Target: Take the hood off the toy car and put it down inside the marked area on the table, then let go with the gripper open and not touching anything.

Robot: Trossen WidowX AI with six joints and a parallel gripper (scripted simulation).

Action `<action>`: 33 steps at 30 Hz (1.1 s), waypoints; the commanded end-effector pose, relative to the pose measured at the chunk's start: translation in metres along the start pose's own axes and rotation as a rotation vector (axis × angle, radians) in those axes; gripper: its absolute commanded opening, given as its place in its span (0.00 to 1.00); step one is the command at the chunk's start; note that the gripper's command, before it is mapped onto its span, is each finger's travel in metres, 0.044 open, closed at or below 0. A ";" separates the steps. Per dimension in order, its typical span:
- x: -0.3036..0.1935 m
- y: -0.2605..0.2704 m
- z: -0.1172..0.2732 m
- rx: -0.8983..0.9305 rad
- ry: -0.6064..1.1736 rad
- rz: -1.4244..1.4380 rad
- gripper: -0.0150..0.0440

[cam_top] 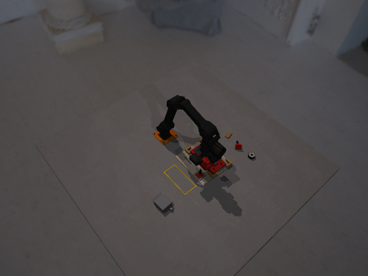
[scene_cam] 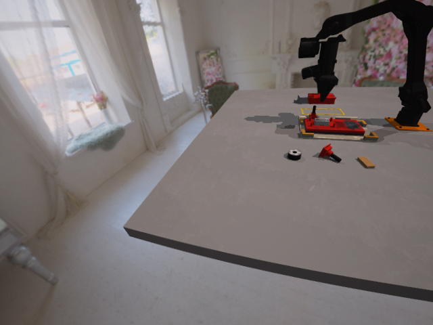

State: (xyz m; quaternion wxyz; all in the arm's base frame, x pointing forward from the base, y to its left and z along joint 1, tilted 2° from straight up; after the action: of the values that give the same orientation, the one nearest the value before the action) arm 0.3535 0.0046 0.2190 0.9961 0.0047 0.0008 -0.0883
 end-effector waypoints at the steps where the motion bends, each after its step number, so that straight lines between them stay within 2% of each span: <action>1: -0.001 -0.014 0.003 -0.004 -0.010 0.005 0.25; 33: -0.019 -0.138 0.007 -0.017 -0.003 0.007 0.25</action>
State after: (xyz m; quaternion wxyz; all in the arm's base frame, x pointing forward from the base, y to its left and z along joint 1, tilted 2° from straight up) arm 0.3169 -0.1213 0.2224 0.9962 -0.0005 0.0016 -0.0875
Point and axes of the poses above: the point midway between the two fingers, 35 mm back from their tips, its own z axis back along the fingers, its own y axis across the jaws, x = y × z, the point moved 9 cm from there along z, back along the fingers, and after that the axes turned 8 degrees about -z, right-handed, at the moved point
